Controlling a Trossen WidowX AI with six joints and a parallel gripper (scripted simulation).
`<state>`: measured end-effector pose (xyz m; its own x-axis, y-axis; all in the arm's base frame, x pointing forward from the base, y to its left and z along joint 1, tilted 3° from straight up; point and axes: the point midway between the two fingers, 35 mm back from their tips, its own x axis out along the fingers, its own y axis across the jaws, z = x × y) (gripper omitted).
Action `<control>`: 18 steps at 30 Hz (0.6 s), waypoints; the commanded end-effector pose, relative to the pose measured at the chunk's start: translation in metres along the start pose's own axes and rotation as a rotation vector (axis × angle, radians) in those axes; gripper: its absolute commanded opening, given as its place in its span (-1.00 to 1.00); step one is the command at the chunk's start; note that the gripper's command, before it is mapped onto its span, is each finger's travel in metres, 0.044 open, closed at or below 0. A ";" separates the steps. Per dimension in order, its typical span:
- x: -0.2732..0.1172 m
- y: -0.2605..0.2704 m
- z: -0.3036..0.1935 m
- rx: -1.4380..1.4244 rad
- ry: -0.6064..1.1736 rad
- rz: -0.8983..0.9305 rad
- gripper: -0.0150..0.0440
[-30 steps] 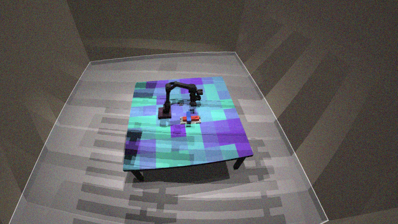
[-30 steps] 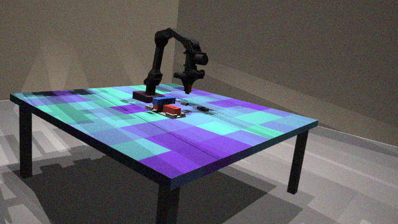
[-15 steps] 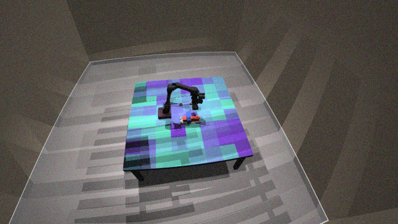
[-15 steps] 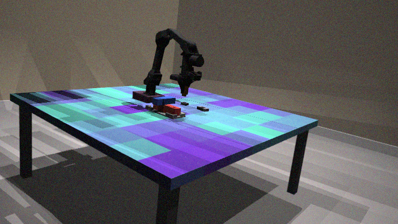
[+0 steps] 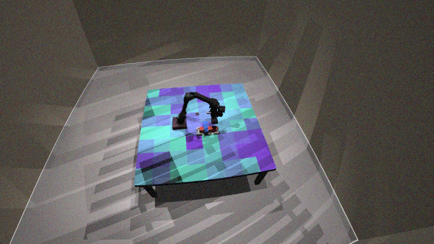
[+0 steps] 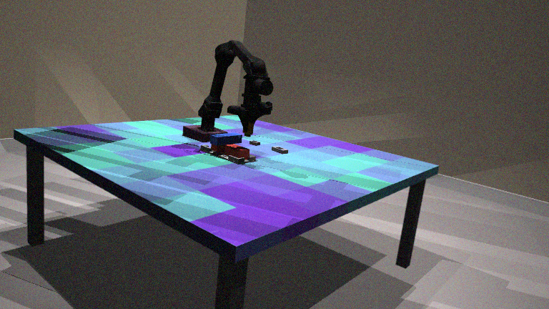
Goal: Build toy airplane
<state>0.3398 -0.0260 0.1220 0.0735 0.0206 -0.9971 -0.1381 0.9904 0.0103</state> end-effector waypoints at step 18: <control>0.008 -0.034 0.004 -0.002 0.003 0.009 -0.27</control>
<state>0.3486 -0.0592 0.1140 0.0665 0.0262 -0.9974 -0.1376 0.9903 0.0168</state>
